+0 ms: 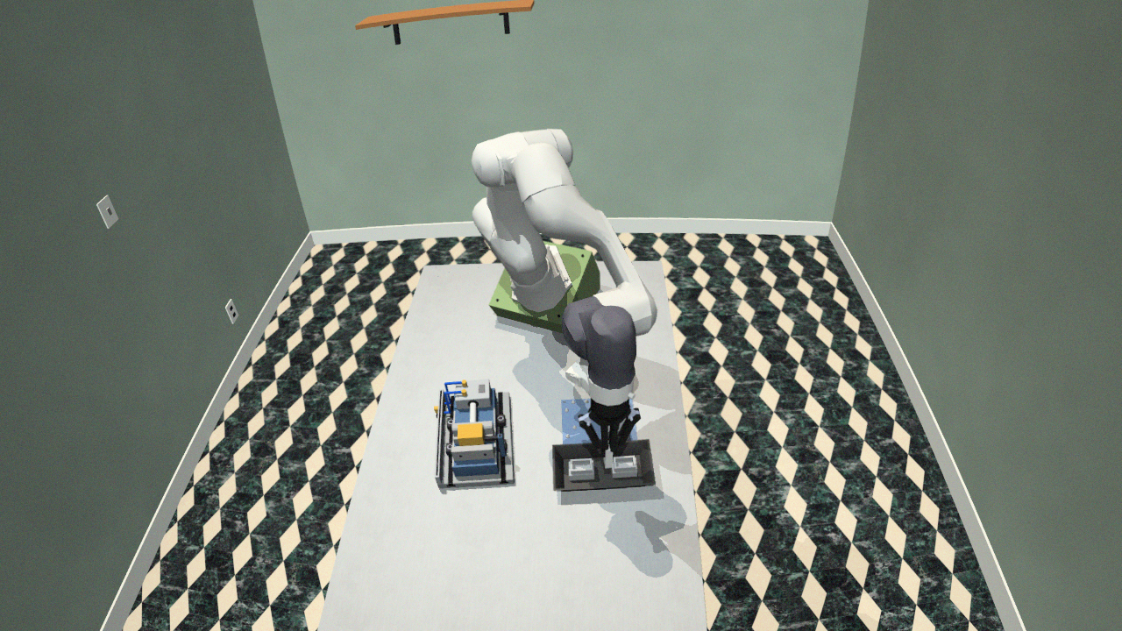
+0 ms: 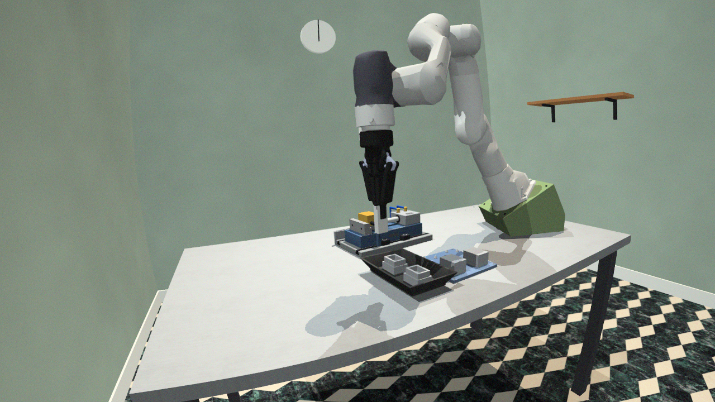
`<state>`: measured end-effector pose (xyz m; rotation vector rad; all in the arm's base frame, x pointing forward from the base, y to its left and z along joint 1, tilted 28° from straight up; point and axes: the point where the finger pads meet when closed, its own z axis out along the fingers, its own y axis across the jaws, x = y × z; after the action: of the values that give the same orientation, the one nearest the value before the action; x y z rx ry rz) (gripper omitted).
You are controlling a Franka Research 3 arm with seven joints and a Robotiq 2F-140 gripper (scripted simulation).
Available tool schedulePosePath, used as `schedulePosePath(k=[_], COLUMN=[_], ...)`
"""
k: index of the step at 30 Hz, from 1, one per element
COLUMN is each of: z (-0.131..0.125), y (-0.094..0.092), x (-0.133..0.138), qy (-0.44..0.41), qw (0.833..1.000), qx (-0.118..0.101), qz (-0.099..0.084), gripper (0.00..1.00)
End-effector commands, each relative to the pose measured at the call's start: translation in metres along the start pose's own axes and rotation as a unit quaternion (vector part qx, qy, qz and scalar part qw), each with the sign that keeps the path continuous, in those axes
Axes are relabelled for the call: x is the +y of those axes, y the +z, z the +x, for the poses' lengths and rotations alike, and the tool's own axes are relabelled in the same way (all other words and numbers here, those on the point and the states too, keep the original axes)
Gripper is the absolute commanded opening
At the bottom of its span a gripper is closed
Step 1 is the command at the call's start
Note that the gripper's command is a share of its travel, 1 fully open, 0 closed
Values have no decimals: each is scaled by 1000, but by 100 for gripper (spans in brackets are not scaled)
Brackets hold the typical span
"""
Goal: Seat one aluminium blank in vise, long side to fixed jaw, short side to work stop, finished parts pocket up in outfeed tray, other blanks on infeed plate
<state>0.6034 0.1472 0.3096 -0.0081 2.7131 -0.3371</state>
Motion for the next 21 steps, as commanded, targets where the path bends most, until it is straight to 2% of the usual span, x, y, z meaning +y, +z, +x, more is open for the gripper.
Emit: schedulePosePath(k=[1, 11, 21], z=[-4, -5, -5], y=[3, 18, 24], x=[1, 1, 1], qy=[4, 4, 4], qw=[1000, 1000, 1000], qx=[-6, -6, -6], qz=[-1, -1, -1], gripper=[0, 0, 0])
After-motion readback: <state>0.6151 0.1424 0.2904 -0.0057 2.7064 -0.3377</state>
